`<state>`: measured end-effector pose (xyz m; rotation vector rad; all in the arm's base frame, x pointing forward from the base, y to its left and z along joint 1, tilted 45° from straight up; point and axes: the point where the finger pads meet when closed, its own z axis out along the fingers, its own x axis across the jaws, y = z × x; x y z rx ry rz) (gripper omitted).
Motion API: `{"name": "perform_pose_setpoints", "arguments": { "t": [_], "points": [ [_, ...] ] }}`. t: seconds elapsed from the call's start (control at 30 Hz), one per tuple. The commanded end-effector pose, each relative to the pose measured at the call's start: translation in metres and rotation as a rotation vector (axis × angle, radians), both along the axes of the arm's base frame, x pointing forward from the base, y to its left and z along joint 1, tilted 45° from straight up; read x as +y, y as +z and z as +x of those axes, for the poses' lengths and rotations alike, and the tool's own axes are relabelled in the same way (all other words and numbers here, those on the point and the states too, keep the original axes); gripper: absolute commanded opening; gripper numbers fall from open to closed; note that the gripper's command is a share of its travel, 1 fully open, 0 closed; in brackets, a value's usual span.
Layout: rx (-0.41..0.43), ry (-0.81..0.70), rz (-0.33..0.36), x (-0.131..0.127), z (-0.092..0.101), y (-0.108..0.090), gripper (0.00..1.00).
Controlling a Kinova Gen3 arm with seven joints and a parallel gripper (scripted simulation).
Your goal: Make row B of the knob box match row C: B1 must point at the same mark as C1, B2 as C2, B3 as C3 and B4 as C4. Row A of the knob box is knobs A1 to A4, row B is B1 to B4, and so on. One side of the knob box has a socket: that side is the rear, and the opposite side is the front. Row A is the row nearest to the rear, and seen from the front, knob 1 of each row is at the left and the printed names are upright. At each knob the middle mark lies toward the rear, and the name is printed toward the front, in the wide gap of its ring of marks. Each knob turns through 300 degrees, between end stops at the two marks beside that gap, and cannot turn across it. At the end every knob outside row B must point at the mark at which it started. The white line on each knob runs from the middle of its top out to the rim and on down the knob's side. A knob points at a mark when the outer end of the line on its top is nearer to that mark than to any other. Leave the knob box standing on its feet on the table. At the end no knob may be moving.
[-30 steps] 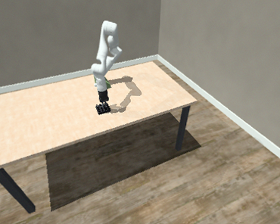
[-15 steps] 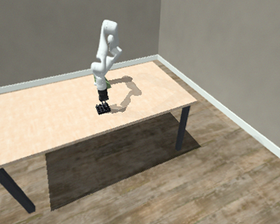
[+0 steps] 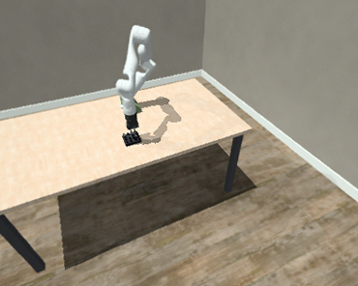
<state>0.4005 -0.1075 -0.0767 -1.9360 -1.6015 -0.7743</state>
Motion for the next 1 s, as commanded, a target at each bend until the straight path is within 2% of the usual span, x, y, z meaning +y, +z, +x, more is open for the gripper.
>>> {"name": "perform_pose_setpoints", "arguments": {
  "t": [0.0, 0.3, 0.37, 0.57, 0.87, 0.93, 0.97],
  "points": [
    [0.021, -0.018, 0.002, 0.0, -0.001, 0.001, 0.46],
    [0.199, -0.177, 0.034, 0.005, -0.007, 0.004, 0.46],
    [0.199, -0.177, 0.034, 0.005, -0.007, 0.004, 0.46],
    [0.381, -0.346, 0.063, 0.007, -0.011, 0.007, 0.46],
    [0.697, -0.658, 0.106, 0.007, -0.012, 0.012, 0.46],
    [0.697, -0.658, 0.106, 0.007, -0.012, 0.012, 0.46],
    [0.731, -0.694, 0.111, 0.006, -0.012, 0.012, 0.46]
  ]
}}
